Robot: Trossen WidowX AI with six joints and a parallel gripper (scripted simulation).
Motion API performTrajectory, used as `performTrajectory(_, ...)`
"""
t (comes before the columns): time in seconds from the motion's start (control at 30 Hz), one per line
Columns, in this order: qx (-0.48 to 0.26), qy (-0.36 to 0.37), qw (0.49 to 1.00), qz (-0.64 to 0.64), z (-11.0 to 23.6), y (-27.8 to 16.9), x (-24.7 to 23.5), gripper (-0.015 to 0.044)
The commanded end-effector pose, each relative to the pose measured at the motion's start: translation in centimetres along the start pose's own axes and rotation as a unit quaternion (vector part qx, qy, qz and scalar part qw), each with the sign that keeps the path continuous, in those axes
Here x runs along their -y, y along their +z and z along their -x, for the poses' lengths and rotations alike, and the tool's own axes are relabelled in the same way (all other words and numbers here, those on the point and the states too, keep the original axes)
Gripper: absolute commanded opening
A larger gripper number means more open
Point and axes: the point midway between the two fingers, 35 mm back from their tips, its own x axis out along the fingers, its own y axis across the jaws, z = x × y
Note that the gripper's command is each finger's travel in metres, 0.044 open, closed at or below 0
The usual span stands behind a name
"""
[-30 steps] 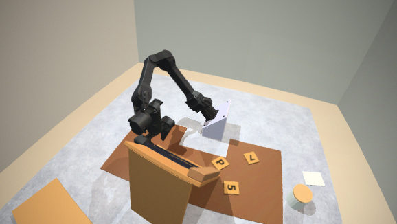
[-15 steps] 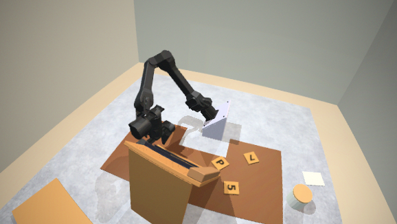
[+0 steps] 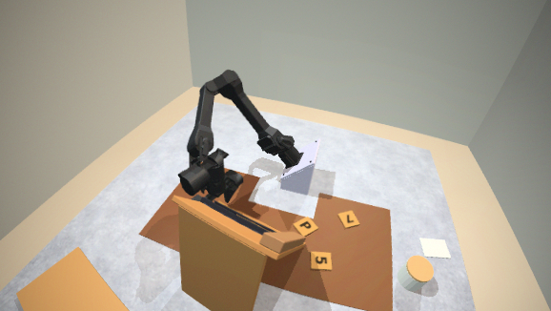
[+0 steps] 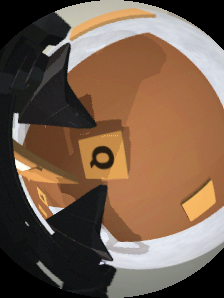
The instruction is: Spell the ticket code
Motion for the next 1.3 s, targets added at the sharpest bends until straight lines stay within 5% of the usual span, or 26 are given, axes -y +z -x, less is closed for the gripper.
performTrajectory(0.0, -0.001, -0.003, 1.000, 0.002, -0.78, -0.07, 0.19, 0.0340)
performTrajectory(0.57, -0.001, -0.003, 1.000, 0.002, -1.14, -0.06, 0.21, 0.0340)
performTrajectory(0.63, -0.001, -0.003, 1.000, 0.002, -1.14, -0.06, 0.21, 0.0287)
performTrajectory(1.0, -0.001, -0.003, 1.000, 0.002, -1.14, -0.06, 0.21, 0.0214)
performTrajectory(1.27, -0.001, -0.003, 1.000, 0.002, -0.58, 0.03, 0.26, 0.0004)
